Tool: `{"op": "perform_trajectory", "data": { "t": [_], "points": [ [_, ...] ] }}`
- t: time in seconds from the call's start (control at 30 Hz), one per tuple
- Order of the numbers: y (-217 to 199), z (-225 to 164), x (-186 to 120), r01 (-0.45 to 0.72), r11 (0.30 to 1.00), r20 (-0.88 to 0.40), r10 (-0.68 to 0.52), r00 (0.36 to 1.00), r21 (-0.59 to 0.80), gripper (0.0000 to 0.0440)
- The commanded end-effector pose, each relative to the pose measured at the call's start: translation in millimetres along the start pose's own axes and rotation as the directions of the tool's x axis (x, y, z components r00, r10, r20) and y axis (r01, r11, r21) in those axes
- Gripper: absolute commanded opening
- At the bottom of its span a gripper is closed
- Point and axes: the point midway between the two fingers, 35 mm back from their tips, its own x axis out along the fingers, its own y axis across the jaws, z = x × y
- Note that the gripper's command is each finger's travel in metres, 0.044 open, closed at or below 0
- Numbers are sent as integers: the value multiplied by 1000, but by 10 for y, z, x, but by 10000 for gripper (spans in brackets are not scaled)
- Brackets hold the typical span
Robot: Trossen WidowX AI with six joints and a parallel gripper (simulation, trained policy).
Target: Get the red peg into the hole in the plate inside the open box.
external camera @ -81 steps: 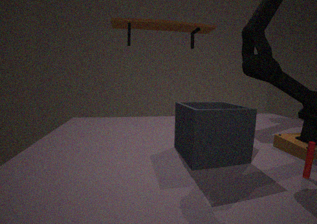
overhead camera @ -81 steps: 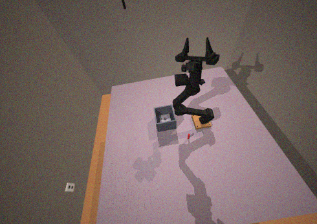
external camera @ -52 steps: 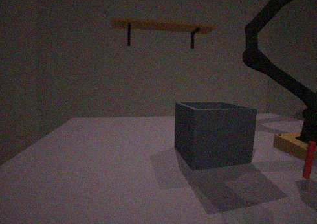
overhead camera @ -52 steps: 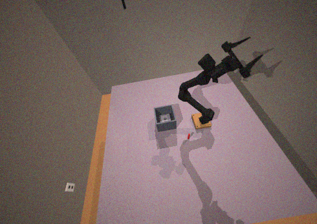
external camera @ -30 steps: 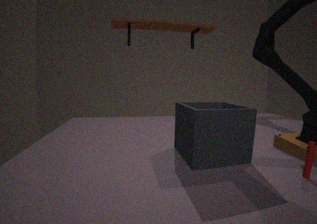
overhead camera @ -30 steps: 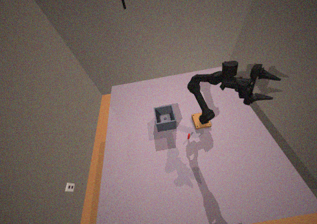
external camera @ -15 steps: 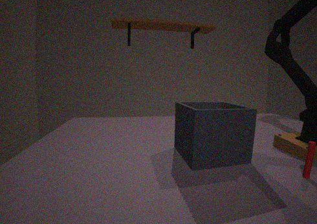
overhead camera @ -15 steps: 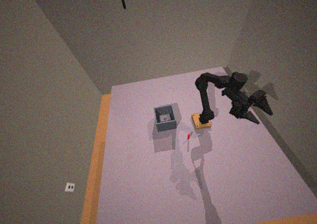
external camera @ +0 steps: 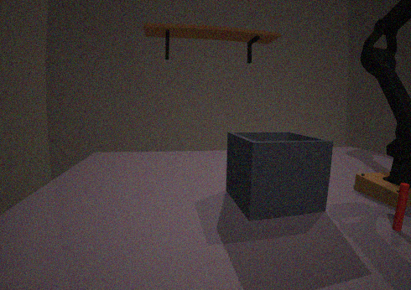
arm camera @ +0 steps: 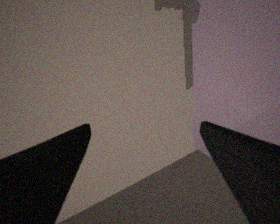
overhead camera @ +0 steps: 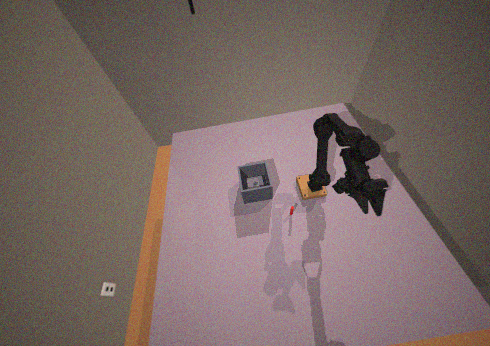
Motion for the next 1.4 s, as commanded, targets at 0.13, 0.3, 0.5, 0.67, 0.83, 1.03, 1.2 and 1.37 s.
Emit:
{"op": "perform_trajectory", "data": {
  "t": [0.13,0.3,0.5,0.67,0.83,1.03,1.2,1.37],
  "points": [
    [-315,493,153,141,980,184,-166,969,139,440],
    [-540,791,182,216,947,276,-280,919,240,440],
    [-838,1115,154,291,882,353,-423,834,370,440],
    [-1104,1350,87,339,807,384,-543,747,483,440],
    [-1366,1542,-6,372,717,381,-653,654,590,440],
    [-1642,1704,-115,395,608,346,-754,558,689,440],
    [-1847,1797,-185,406,525,302,-814,496,748,440],
    [-2035,1867,-220,412,453,254,-855,453,791,440]
  ]
}}
